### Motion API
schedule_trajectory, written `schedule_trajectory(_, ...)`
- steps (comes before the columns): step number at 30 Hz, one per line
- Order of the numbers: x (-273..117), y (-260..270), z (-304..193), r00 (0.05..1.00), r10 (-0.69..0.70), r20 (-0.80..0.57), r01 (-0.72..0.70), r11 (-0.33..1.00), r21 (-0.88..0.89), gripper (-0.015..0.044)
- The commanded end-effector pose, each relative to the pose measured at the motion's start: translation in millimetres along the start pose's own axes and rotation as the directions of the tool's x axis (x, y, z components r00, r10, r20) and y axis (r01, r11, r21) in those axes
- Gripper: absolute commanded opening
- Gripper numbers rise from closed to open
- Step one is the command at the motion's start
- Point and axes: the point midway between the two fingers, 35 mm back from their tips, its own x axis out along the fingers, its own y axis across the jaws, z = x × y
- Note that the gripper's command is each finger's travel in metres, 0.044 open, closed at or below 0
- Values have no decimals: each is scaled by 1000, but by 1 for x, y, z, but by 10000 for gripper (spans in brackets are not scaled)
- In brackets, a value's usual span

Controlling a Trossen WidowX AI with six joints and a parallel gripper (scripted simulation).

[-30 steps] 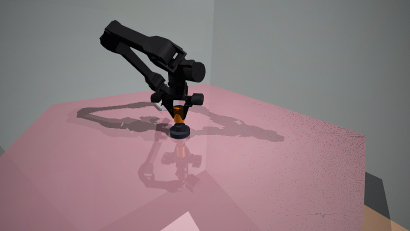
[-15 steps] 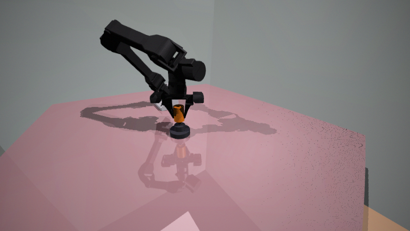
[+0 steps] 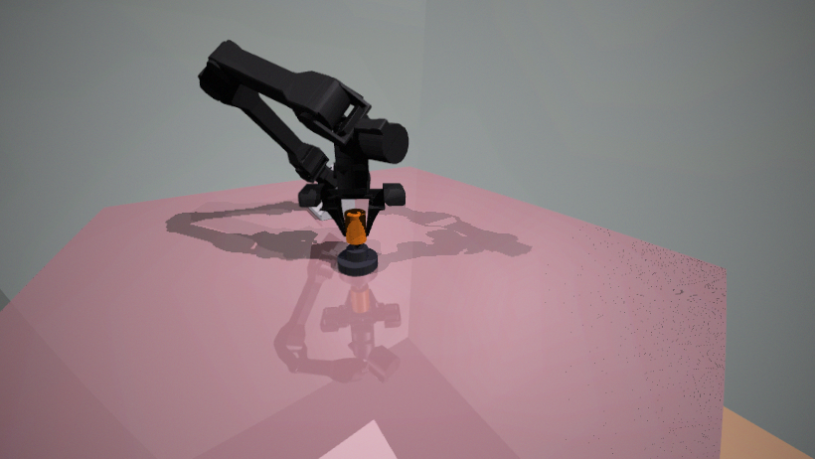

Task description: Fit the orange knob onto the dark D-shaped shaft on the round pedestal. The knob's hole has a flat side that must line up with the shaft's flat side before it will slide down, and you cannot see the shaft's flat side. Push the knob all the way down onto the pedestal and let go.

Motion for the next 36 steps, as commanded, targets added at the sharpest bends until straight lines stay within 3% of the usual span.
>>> schedule_trajectory(1,0,0,-1,1000,0,-3,0,1000,-3,0)
schedule_trajectory(10,-5,1,-2,1000,0,-3,0,1000,-11,0)
schedule_trajectory(17,-3,0,-2,1000,0,-3,-1,978,-210,0)
schedule_trajectory(36,0,0,-1,1000,0,-3,-1,978,-210,0)
